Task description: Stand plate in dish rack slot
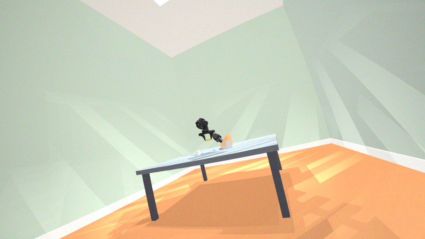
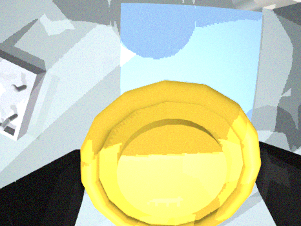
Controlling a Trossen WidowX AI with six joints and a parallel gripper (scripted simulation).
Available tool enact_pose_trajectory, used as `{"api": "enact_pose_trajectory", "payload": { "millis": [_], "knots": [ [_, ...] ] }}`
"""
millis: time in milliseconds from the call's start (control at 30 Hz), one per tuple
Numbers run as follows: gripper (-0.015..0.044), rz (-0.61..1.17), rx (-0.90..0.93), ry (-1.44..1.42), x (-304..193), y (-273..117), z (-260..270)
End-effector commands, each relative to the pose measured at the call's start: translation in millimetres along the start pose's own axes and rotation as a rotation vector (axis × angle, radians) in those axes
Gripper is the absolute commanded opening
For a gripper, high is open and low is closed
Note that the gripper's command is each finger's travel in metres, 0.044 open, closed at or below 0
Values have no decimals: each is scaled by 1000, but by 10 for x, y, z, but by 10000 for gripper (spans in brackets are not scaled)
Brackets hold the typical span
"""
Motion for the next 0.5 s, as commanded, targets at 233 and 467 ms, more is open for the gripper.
{"api": "enact_pose_trajectory", "payload": {
  "millis": [233, 467],
  "knots": [
    [0, -18, 2, -15, 2, -425, 7],
    [0, -9, 6, 59, -22, -451, 168]
  ]
}}
Point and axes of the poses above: the point midway between the two fingers, 35 mm back from their tips, its own y axis out along the fingers, its own z axis across the jaws, x = y × z, the point moved 8 cm from there along -y, back along the fingers, and after that the axes turned 1 degree about y, right-handed, at the moved point
